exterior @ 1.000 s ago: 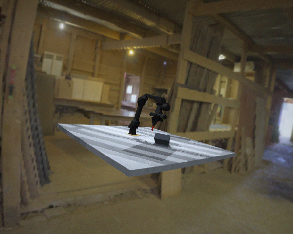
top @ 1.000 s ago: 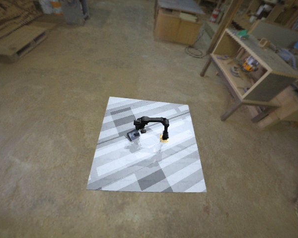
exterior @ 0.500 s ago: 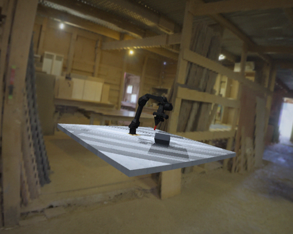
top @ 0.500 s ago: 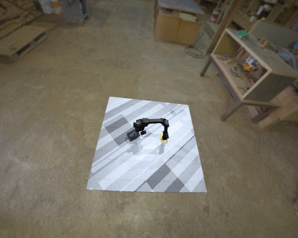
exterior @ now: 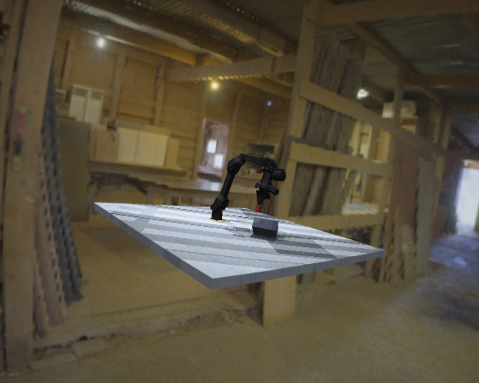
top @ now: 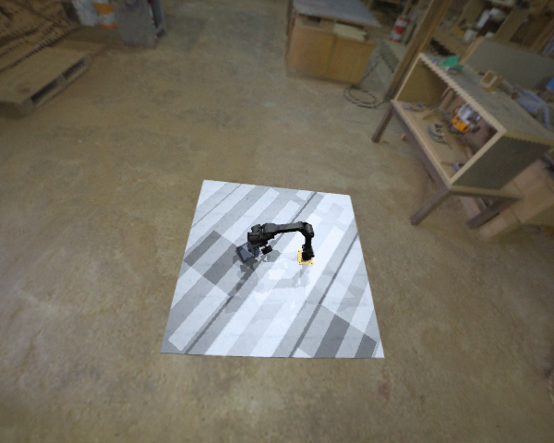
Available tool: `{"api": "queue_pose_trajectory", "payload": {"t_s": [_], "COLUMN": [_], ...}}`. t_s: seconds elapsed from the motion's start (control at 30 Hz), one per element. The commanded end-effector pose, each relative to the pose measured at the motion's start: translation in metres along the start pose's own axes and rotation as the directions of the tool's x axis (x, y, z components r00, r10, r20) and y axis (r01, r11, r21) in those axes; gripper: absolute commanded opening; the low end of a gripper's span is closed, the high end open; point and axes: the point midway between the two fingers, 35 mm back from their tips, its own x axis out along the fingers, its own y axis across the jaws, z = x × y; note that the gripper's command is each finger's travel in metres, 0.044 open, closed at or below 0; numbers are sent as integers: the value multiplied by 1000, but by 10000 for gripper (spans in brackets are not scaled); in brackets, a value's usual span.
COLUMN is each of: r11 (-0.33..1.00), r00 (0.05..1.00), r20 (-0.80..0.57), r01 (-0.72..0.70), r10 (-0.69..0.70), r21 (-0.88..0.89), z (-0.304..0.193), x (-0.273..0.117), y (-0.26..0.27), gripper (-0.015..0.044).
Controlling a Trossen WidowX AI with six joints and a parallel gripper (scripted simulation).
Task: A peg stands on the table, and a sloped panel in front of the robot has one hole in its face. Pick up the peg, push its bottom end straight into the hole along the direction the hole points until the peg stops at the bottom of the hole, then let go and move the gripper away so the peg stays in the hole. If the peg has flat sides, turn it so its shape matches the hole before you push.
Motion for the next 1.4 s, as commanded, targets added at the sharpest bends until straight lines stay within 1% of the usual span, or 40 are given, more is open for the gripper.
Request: {"api": "queue_pose_trajectory", "payload": {"t_s": [0.0, 1.37], "r11": [1000, 956], "r00": [1000, 989], "r20": [6, 86], "r01": [15, 139], "r10": [-15, -120], "r21": [-27, -259], "z": [4, 42], "x": [-4, -38], "y": [3, 43], "gripper": [0, 0]}}
